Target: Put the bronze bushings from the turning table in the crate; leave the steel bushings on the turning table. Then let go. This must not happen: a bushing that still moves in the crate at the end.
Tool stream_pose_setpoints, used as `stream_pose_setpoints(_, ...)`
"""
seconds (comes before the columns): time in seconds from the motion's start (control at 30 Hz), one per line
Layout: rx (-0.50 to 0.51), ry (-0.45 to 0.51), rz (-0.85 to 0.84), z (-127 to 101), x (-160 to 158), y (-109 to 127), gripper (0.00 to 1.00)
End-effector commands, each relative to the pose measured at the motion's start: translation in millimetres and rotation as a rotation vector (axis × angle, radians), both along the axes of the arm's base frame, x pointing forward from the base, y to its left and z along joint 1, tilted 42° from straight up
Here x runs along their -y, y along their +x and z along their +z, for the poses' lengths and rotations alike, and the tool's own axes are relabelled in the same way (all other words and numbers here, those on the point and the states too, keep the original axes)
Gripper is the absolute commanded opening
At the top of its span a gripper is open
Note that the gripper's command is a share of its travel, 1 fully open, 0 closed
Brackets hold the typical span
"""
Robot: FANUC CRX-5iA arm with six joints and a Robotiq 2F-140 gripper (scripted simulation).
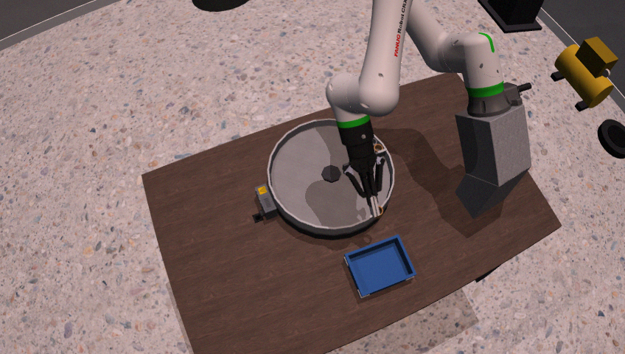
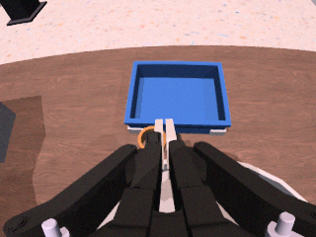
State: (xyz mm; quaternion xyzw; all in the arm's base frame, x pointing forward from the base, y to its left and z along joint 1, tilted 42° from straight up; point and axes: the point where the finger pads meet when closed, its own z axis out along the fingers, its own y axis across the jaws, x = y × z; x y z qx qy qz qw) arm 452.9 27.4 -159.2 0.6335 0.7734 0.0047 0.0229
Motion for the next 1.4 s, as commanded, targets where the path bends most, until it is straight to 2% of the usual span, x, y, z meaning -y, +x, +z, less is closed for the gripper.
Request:
stream_pose_setpoints(0.0, 0.005, -0.006, -0.002, -32, -36, 12, 0.00)
stream_pose_setpoints(0.1, 0.005, -0.006, -0.002, -50, -57, 16, 0.00)
stream_pose_setpoints(0.17, 0.005, -0.006, -0.002, -50, -57, 16, 0.00)
stream_pose_setpoints(0.33, 0.005, -0.006, -0.002, -72, -84, 21, 0.00)
stream_pose_setpoints(0.53, 0.005, -0.006, -0.002, -87, -102, 24, 0.00)
stream_pose_setpoints(1.37, 0.005, -0.006, -0.002, -92, -107, 25, 0.00)
